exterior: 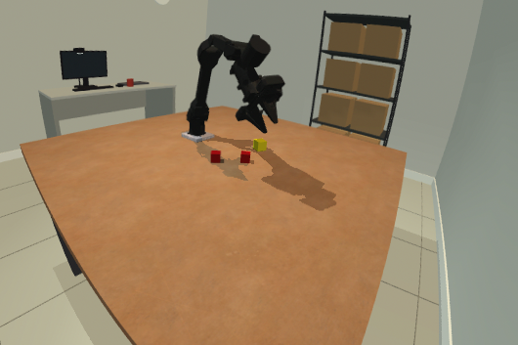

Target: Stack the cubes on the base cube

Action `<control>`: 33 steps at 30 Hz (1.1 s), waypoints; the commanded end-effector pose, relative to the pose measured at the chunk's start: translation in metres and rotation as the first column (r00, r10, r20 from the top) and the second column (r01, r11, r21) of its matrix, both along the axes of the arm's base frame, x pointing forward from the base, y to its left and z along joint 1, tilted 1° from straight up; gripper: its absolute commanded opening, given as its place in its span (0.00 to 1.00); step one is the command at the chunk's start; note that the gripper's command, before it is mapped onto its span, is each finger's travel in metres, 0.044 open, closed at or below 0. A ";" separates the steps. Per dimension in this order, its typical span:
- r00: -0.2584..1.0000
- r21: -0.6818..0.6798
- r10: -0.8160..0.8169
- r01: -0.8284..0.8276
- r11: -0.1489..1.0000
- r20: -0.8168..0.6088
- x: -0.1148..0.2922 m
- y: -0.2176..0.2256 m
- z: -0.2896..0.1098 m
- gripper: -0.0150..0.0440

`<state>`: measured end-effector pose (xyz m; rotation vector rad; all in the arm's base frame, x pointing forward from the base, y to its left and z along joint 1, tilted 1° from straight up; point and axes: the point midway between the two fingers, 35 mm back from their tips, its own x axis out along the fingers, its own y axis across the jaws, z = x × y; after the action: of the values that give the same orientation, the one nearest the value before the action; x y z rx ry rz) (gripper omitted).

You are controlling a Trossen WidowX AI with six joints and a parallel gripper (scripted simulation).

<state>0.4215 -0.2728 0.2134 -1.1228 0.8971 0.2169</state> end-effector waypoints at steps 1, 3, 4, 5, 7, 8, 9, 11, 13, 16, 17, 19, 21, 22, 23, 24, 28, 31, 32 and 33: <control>0.983 0.197 -0.112 0.140 0.970 -0.147 -0.024 0.046 -0.024 0.70; 0.956 0.270 -0.162 0.228 0.936 -0.244 -0.039 0.070 -0.036 0.70; 0.937 0.297 -0.186 0.274 0.915 -0.294 -0.048 0.082 -0.041 0.70; 0.915 0.317 -0.208 0.322 0.892 -0.346 -0.057 0.094 -0.045 0.70; 0.858 0.335 -0.250 0.421 0.843 -0.449 -0.077 0.116 -0.052 0.70; 0.823 0.334 -0.270 0.470 0.817 -0.499 -0.087 0.127 -0.055 0.70; 0.785 0.325 -0.289 0.519 0.791 -0.548 -0.098 0.137 -0.056 0.70; 0.728 0.303 -0.314 0.581 0.756 -0.610 -0.113 0.150 -0.058 0.70; 0.720 0.300 -0.317 0.588 0.751 -0.617 -0.115 0.152 -0.058 0.70; 0.720 0.300 -0.317 0.588 0.751 -0.617 -0.115 0.152 -0.058 0.70; 0.720 0.300 -0.317 0.588 0.751 -0.617 -0.115 0.152 -0.058 0.70; 0.720 0.300 -0.317 0.588 0.751 -0.617 -0.115 0.152 -0.059 0.70; 0.720 0.300 -0.317 0.588 0.751 -0.617 -0.114 0.151 -0.069 0.70; 0.720 0.300 -0.317 0.588 0.751 -0.617 -0.113 0.151 -0.077 0.70; 0.720 0.300 -0.317 0.588 0.751 -0.617 -0.112 0.151 -0.085 0.70; 0.720 0.300 -0.317 0.588 0.751 -0.617 -0.112 0.151 -0.093 0.70; 0.720 0.300 -0.317 0.588 0.751 -0.617 -0.113 0.152 -0.119 0.70; 0.720 0.300 -0.317 0.588 0.751 -0.617 -0.113 0.152 -0.121 0.70; 0.720 0.300 -0.317 0.588 0.751 -0.617 -0.113 0.152 -0.123 0.70; 0.720 0.300 -0.317 0.588 0.751 -0.617 -0.112 0.152 -0.126 0.70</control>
<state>0.3082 -0.1201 0.0932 -0.3190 1.5121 0.3263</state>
